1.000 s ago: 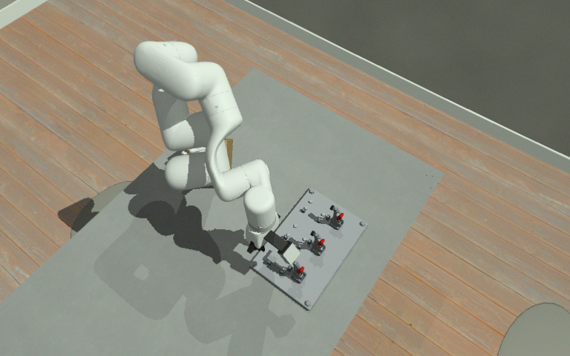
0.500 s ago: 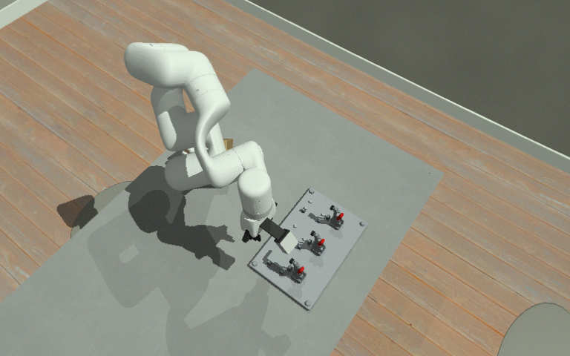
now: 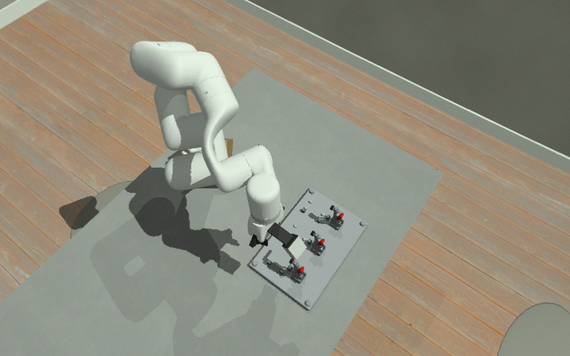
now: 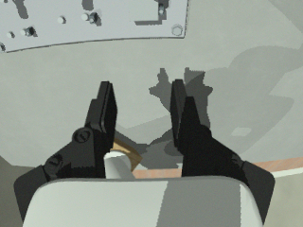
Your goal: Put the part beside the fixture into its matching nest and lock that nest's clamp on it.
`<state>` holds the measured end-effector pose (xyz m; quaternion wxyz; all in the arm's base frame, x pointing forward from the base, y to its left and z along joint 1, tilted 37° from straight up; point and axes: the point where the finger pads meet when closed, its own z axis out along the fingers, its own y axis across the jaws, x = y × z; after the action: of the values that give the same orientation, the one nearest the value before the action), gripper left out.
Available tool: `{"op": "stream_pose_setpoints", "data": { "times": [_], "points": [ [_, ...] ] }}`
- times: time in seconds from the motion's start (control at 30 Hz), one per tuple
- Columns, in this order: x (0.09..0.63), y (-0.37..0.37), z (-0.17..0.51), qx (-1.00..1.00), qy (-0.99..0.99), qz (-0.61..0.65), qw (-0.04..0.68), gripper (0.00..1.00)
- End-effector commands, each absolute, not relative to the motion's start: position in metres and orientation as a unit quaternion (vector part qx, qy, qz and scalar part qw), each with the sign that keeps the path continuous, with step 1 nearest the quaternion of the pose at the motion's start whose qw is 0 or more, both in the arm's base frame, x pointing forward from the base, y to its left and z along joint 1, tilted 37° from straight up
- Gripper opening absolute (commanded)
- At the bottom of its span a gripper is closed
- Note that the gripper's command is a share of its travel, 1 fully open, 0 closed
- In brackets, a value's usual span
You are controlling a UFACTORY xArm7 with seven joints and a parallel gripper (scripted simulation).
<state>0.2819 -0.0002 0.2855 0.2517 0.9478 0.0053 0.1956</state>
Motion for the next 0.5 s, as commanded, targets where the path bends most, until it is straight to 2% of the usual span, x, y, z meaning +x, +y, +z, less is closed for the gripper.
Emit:
{"op": "stream_pose_setpoints", "data": {
  "times": [0.0,0.3,0.47],
  "points": [
    [0.309,0.004,0.297,0.948,0.006,0.196,0.252,0.47],
    [0.367,0.010,0.320,0.948,0.006,0.196,0.252,0.47],
    [0.378,0.012,0.325,0.948,0.006,0.196,0.252,0.47]
  ]
}}
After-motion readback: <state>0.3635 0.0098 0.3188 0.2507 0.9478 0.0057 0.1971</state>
